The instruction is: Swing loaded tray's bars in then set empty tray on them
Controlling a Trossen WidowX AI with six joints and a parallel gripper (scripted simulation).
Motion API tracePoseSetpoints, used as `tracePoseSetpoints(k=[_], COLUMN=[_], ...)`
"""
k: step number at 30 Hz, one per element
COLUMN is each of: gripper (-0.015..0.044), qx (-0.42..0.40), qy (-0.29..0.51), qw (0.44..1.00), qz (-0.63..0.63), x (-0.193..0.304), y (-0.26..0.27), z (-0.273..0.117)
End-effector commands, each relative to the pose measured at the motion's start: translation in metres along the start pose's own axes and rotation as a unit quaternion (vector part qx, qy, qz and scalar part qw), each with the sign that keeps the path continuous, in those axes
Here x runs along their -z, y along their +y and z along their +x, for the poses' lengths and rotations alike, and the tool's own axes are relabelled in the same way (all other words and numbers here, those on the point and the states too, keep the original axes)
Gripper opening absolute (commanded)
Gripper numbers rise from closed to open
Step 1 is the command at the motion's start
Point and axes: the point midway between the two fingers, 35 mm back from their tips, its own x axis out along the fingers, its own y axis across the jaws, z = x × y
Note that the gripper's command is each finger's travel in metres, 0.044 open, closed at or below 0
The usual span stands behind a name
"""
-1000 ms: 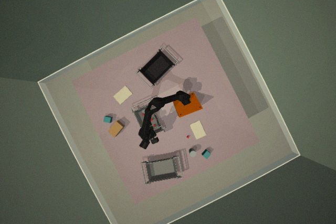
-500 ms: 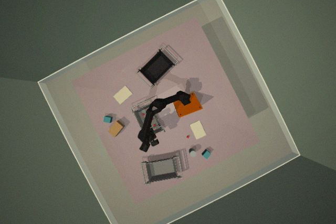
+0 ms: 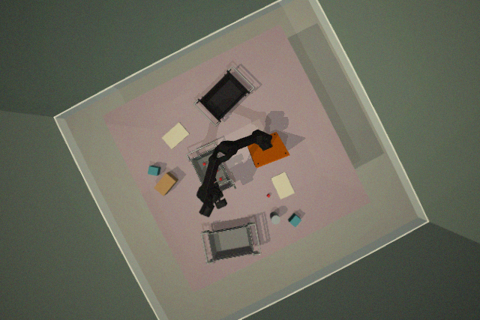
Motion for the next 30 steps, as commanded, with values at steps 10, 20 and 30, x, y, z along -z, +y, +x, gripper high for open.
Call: tracePoseSetpoints(k=[10,20,30], gripper=[0.0084,0.0084,0.0084], qx=[-0.002,-0.010,-0.003], qy=[-0.006,-0.013,-0.001], qw=[1.000,1.000,1.000], qz=[-0.007,-0.018,-0.003], x=[-0.001,-0.014,-0.010], y=[0.001,-0.047,-0.224], z=[-0.021,-0.053,-0.014])
